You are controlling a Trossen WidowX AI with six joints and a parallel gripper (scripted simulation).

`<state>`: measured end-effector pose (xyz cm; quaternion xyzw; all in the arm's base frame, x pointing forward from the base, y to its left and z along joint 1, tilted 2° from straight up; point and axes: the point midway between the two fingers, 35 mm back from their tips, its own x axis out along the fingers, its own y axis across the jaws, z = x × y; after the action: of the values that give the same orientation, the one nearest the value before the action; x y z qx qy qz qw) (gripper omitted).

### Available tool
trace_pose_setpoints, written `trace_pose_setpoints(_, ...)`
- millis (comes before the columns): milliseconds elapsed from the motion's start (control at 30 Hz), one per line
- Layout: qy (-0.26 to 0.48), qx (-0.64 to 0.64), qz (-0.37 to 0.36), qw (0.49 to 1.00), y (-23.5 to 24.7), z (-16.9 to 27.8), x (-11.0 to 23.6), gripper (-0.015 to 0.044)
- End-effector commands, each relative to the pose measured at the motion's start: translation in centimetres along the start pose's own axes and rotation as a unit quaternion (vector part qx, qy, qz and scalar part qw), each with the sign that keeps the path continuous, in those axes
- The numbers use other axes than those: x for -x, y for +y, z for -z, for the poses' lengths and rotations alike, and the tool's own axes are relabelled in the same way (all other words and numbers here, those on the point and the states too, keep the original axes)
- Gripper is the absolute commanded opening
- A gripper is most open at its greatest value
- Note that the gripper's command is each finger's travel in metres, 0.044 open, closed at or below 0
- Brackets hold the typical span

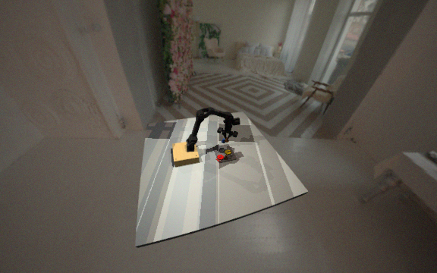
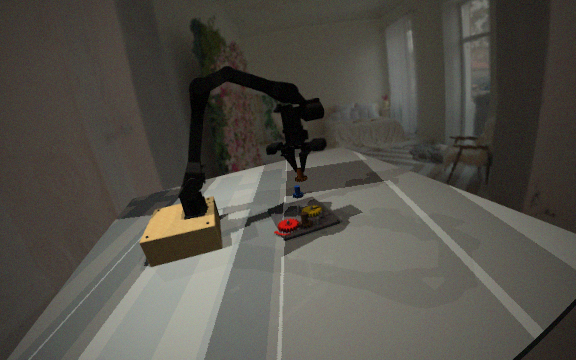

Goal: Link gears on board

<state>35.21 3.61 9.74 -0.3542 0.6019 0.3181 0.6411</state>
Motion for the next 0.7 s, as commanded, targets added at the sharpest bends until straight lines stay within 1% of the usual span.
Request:
trace_pose_setpoints(0,0.0,0.004,0.0,1.0,-0.8,0.8,-0.3,0.0)
trace_pose_setpoints(667,0.004,0.017,0.0,1.0,-4.1,4.9,-1.7,0.0)
